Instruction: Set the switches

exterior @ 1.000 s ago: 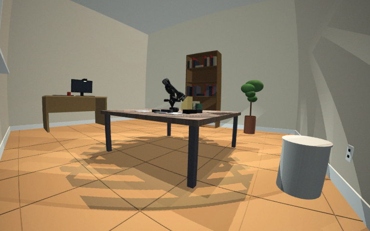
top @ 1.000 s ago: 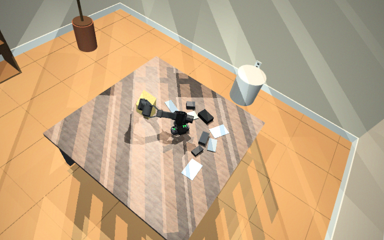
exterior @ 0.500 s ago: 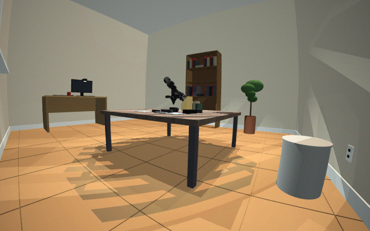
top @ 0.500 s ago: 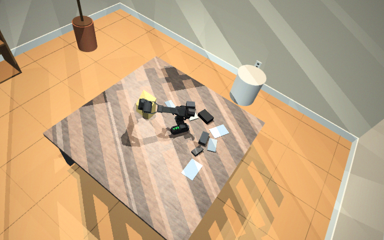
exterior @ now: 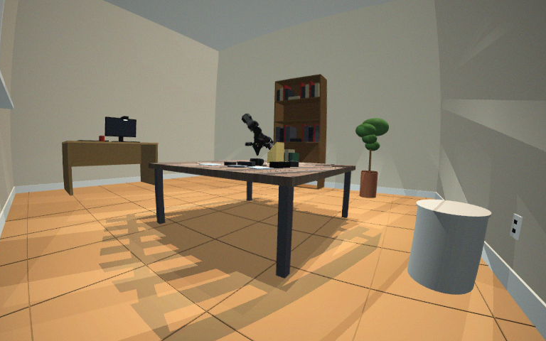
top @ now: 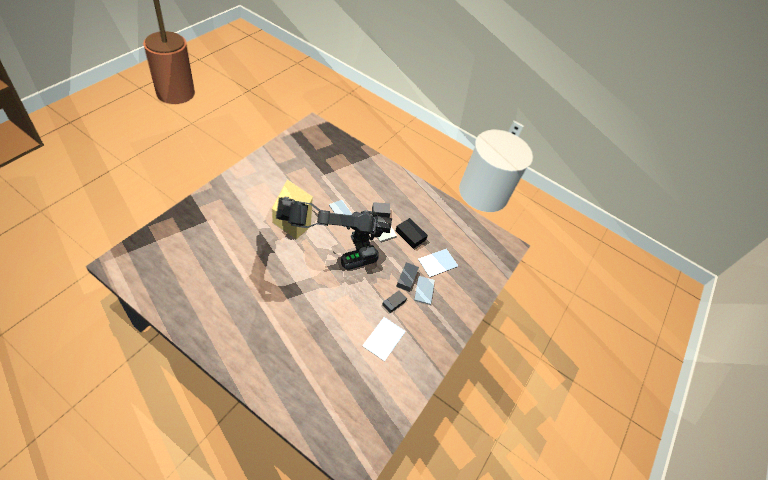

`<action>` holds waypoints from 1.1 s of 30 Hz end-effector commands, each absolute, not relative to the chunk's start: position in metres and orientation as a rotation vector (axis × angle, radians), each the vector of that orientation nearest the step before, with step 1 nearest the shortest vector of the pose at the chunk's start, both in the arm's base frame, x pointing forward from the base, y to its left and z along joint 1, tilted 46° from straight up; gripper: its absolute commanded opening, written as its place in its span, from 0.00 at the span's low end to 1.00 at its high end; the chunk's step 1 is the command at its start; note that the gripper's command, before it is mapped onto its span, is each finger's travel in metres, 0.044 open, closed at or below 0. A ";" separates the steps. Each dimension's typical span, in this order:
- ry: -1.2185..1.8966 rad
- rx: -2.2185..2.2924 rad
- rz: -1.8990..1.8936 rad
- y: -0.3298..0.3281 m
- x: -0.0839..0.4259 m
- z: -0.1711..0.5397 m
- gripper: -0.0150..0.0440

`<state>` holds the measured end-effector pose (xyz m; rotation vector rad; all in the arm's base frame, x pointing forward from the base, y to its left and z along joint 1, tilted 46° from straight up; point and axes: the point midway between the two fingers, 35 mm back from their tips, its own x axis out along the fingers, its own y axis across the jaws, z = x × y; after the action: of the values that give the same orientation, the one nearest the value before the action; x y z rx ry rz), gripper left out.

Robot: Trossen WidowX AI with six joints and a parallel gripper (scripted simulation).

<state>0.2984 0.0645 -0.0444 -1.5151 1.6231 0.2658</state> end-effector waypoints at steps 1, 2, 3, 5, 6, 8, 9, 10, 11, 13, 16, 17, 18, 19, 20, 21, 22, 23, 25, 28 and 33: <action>1.631 -1.525 0.268 0.058 0.297 -0.050 0.25; 1.631 -1.525 0.268 0.057 0.297 -0.051 0.25; 1.631 -1.525 0.268 0.055 0.298 -0.052 0.25; 1.631 -1.525 0.268 0.053 0.298 -0.054 0.25; 1.631 -1.525 0.268 0.052 0.298 -0.056 0.25; 1.630 -1.525 0.268 0.050 0.299 -0.058 0.25; 1.630 -1.525 0.268 0.049 0.299 -0.059 0.25; 1.630 -1.526 0.267 0.048 0.299 -0.060 0.25; 1.630 -1.526 0.267 0.046 0.299 -0.061 0.25; 1.630 -1.526 0.267 0.045 0.299 -0.062 0.25; 1.631 -1.526 0.267 0.043 0.300 -0.064 0.25; 1.631 -1.526 0.267 0.042 0.300 -0.066 0.25; 1.631 -1.526 0.267 0.040 0.300 -0.067 0.25; 1.631 -1.526 0.267 0.040 0.300 -0.067 0.25; 1.631 -1.526 0.267 0.040 0.300 -0.067 0.25; 1.631 -1.526 0.267 0.040 0.300 -0.067 0.25; 1.631 -1.526 0.267 0.040 0.300 -0.067 0.25; 1.631 -1.526 0.267 0.040 0.300 -0.067 0.25; 1.631 -1.526 0.267 0.040 0.300 -0.067 0.25; 1.631 -1.526 0.267 0.040 0.300 -0.067 0.25; 1.631 -1.526 0.267 0.040 0.300 -0.067 0.25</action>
<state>0.3012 0.0414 -0.0667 -1.5170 1.6274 0.2650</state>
